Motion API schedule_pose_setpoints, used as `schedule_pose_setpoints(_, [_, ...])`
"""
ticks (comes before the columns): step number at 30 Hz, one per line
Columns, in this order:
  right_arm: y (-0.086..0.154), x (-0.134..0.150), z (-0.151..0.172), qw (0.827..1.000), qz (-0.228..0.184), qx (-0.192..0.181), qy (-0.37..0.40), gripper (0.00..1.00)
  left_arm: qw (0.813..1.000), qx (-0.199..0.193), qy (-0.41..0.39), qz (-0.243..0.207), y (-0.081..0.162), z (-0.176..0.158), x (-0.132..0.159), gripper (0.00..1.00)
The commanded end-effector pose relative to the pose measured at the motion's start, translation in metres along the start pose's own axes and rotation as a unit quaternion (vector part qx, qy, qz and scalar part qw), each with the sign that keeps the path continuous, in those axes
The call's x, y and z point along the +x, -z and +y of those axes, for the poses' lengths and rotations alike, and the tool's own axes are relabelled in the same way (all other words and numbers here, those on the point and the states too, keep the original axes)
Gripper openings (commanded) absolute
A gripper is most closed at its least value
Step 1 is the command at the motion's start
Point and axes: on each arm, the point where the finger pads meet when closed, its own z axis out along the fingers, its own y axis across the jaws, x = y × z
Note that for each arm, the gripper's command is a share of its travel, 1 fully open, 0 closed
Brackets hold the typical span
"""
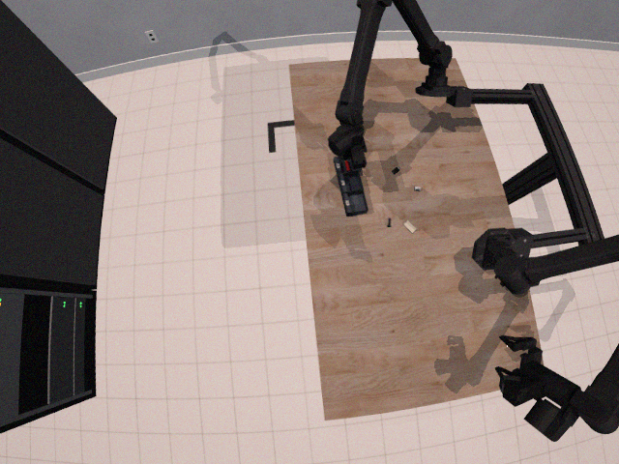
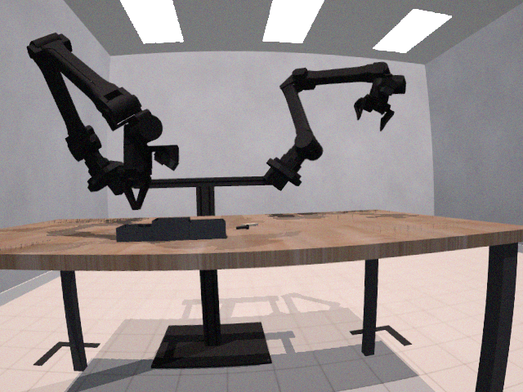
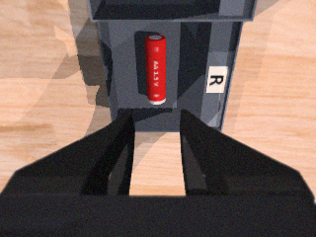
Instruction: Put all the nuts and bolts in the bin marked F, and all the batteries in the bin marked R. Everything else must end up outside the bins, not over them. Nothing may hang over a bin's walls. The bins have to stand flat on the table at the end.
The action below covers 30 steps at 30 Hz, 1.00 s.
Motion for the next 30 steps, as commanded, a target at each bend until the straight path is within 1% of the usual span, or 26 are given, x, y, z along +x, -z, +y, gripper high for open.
schedule_pose_setpoints(1, [-0.002,-0.01,0.004,1.0,0.0,0.003,0.001,0.28,1.0,-0.022,0.005,-0.02,0.023,0.009,-0.005,1.0])
schedule_pose_setpoints(13, [-0.003,-0.01,0.005,1.0,0.0,0.003,0.001,0.28,1.0,-0.022,0.005,-0.02,0.023,0.009,-0.005,1.0])
schedule_pose_setpoints(14, [0.005,-0.017,-0.009,1.0,-0.005,0.012,-0.003,0.28,1.0,-0.022,0.005,-0.02,0.023,0.009,-0.005,1.0])
schedule_pose_setpoints(16, [0.004,-0.015,-0.01,1.0,-0.006,0.011,-0.005,0.28,1.0,-0.022,0.005,-0.02,0.023,0.009,-0.005,1.0])
schedule_pose_setpoints(20, [0.006,-0.048,0.006,0.995,-0.005,0.009,-0.1,0.29,1.0,-0.022,0.005,-0.02,0.023,0.009,-0.005,1.0])
schedule_pose_setpoints(22, [0.006,-0.048,0.006,0.995,-0.005,0.009,-0.1,0.29,1.0,-0.022,0.005,-0.02,0.023,0.009,-0.005,1.0])
schedule_pose_setpoints(23, [0.006,-0.056,0.01,0.992,-0.005,0.008,-0.125,0.29,1.0,-0.022,0.005,-0.02,0.023,0.009,-0.005,1.0])
schedule_pose_setpoints(26, [0.007,-0.079,0.02,0.987,-0.008,0.008,-0.161,0.29,1.0,-0.022,0.005,-0.02,0.023,0.009,-0.005,1.0])
schedule_pose_setpoints(28, [0.007,-0.095,0.027,0.983,-0.007,0.008,-0.181,0.29,1.0,-0.022,0.005,-0.02,0.023,0.009,-0.005,1.0])
schedule_pose_setpoints(30, [0.007,-0.111,0.034,0.983,-0.007,0.008,-0.182,0.29,1.0,-0.022,0.005,-0.02,0.023,0.009,-0.005,1.0])
